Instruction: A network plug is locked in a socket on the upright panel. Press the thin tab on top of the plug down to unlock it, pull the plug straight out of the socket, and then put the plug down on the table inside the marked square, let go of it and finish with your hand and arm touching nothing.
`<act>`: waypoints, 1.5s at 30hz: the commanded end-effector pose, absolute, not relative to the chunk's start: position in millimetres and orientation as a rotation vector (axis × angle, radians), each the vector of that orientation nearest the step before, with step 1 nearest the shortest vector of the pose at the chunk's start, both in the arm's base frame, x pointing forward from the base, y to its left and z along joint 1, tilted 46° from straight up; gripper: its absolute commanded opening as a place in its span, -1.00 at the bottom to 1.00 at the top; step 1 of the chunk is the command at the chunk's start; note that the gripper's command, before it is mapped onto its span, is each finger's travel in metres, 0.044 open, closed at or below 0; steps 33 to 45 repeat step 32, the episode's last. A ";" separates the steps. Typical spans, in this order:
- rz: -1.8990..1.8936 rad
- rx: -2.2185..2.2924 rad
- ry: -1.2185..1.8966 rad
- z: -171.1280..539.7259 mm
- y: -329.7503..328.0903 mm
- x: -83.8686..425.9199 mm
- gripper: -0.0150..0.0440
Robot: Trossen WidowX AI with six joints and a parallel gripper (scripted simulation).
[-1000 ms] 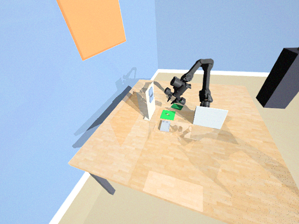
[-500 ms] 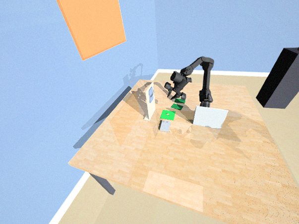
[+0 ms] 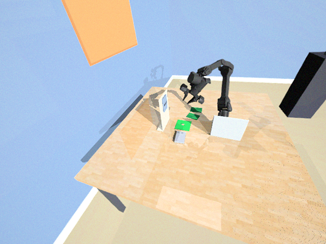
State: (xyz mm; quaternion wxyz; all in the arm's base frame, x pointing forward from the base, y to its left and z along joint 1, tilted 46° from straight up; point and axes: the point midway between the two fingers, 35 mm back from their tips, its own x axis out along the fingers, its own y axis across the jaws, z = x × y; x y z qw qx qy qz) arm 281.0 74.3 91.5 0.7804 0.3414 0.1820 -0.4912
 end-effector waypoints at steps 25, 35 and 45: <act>-1.065 0.734 0.389 93.6 75.5 280.6 1.00; -1.065 0.734 0.389 93.6 75.5 280.6 1.00; -1.065 0.734 0.389 93.6 75.5 280.6 1.00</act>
